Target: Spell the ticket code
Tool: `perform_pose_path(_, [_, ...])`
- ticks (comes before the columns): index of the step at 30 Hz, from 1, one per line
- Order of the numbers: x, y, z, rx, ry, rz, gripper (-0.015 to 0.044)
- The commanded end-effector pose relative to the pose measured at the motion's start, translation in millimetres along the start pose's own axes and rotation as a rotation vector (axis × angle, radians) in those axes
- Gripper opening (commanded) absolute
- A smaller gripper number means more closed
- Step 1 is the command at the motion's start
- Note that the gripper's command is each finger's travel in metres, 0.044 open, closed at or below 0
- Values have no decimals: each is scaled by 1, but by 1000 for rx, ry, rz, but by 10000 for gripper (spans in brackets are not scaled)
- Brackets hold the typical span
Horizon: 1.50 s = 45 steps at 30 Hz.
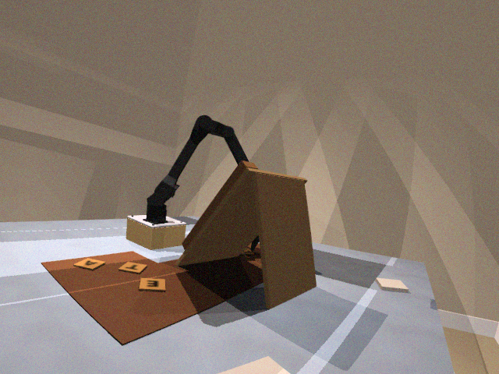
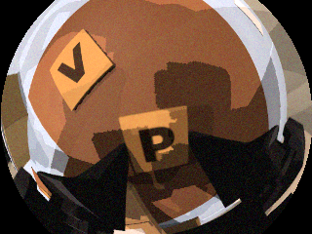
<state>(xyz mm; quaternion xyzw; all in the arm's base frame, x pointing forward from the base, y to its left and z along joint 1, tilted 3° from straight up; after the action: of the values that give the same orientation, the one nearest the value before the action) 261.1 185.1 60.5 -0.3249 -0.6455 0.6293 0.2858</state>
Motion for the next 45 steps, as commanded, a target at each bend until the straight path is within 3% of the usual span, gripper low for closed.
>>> perform_pose_path(1, [0,0,0,-1,-6,5,248])
perform_pose_path(6, [0,0,0,-1,-6,5,214])
perform_pose_path(14, [1,-5,1,-1,-6,4,4])
perform_pose_path(45, [4,-20,3,-1,-6,4,0])
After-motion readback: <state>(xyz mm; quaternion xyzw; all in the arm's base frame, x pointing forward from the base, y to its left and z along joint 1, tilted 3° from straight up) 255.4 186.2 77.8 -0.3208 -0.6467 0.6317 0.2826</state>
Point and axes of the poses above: the point midway between the two fingers, 35 mm back from their tips, its own y axis out along the fingers, its own z axis across the jaws, x = y × z, the point moved 9 cm from there along -y, back along the fingers, and after that the axes turned 5 degrees about y, right-handed, at the moved point
